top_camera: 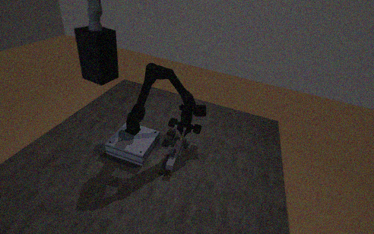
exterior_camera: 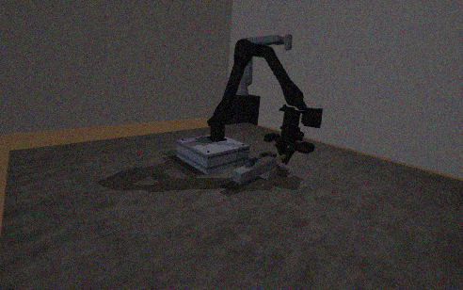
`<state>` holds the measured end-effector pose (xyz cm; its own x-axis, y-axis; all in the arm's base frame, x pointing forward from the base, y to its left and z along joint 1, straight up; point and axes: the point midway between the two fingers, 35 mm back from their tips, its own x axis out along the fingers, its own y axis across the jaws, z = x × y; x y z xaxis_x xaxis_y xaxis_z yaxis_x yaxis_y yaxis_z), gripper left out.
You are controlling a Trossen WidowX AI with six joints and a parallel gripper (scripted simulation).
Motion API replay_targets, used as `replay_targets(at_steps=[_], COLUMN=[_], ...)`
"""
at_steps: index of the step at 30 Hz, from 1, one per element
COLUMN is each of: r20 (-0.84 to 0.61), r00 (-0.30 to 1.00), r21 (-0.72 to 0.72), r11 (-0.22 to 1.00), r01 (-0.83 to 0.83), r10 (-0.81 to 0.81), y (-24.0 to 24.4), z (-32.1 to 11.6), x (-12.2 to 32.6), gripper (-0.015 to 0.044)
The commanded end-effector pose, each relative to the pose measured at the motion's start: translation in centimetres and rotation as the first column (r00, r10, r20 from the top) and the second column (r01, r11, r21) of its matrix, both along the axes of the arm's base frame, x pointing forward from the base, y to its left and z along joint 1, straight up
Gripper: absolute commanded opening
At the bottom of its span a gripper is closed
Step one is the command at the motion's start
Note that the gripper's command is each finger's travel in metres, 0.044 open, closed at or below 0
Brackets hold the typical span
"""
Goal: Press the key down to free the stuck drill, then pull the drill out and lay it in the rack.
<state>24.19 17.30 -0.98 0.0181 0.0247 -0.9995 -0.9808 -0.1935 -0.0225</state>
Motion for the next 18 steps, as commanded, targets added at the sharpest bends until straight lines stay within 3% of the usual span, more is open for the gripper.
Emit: replay_targets(at_steps=[1, 18], r20=[0.001, 0.001], r00=[1.0, 1.0], r21=[-0.002, 0.001], r11=[1.0, 1.0], r01=[0.004, 0.004], r10=[-0.004, -0.004], y=[0.7, 3.0], z=[0.1, 0.3], x=[0.0, -0.5], gripper=[0.0, 0.0])
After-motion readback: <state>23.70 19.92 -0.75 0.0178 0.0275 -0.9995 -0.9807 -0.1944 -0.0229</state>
